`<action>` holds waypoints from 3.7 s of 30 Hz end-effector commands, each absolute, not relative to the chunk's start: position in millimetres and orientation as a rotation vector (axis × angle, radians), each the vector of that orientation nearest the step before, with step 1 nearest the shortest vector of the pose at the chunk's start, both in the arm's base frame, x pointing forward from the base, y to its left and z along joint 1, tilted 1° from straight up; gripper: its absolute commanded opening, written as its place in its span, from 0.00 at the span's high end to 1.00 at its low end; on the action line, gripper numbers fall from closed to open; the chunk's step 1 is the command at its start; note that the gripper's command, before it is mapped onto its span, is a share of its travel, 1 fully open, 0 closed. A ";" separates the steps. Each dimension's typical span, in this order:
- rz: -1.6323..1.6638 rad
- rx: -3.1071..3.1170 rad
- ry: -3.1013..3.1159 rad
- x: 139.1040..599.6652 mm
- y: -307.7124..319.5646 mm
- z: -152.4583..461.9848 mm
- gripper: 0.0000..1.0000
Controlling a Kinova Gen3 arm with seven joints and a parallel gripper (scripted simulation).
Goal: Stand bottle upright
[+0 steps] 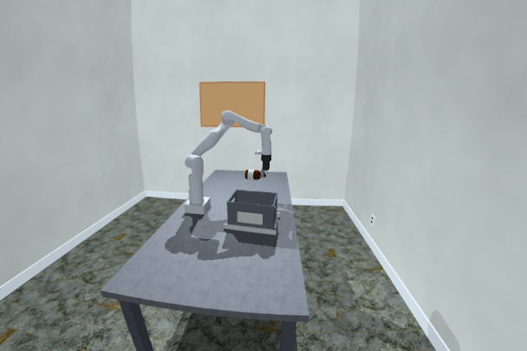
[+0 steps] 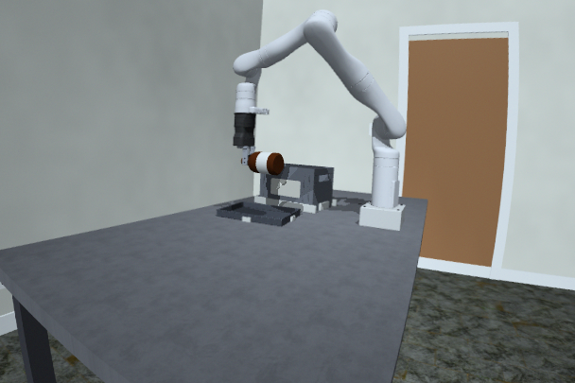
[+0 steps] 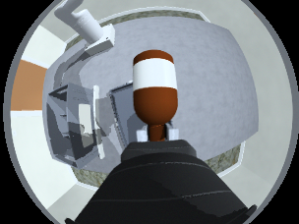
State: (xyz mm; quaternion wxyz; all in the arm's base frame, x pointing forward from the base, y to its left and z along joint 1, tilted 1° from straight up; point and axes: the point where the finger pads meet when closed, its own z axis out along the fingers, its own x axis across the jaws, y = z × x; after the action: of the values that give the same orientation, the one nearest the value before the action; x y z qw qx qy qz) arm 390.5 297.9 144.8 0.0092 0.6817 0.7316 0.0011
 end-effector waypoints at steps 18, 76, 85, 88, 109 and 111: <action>0.007 2.132 2.282 390.8 298.1 145.7 1.00; 0.010 2.410 1.988 390.8 298.1 145.7 1.00; 0.010 2.412 1.985 390.8 298.1 145.7 1.00; 0.010 2.415 1.982 390.8 298.1 145.7 1.00; 0.013 2.630 1.687 390.8 298.1 145.7 1.00; 0.014 2.642 1.669 390.8 298.1 145.7 1.00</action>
State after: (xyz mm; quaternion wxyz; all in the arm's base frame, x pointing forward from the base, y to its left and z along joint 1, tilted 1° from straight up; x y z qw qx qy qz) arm 390.9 298.0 145.4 0.0080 0.8437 0.5368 0.0041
